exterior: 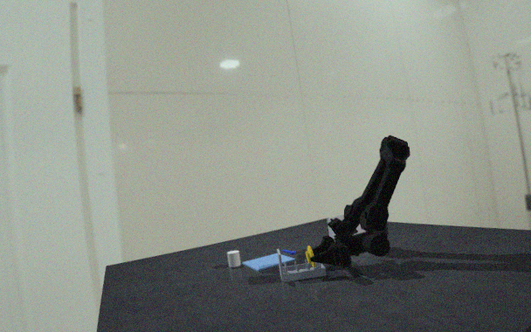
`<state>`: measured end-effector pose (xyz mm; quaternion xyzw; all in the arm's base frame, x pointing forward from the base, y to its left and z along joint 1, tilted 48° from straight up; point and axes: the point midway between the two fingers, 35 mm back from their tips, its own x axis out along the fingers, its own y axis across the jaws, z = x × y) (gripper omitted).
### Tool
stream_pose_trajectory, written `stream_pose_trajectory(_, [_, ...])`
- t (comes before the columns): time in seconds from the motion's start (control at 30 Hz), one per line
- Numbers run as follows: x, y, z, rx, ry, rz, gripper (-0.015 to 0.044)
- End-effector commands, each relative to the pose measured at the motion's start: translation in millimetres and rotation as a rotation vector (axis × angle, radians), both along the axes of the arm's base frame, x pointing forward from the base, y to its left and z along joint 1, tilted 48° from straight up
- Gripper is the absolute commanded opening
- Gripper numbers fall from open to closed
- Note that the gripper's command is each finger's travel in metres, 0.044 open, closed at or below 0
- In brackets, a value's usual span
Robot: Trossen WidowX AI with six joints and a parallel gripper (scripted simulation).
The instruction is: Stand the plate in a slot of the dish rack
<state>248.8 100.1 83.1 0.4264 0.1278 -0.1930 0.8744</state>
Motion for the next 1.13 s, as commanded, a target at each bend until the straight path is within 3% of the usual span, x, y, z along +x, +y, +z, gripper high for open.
stream_pose_trajectory(0.0, [0, 0, 0, 0.0, 0.0, 0.0, 0.0394])
stream_pose_trajectory(0.33, [2, -4, 4, -0.001, 0.006, -0.002, 0.04])
stream_pose_trajectory(0.73, [8, -87, 75, -0.04, 0.017, -0.004, 0.04])
stream_pose_trajectory(1.1, [12, -97, 72, -0.119, 0.105, 0.021, 0.04])
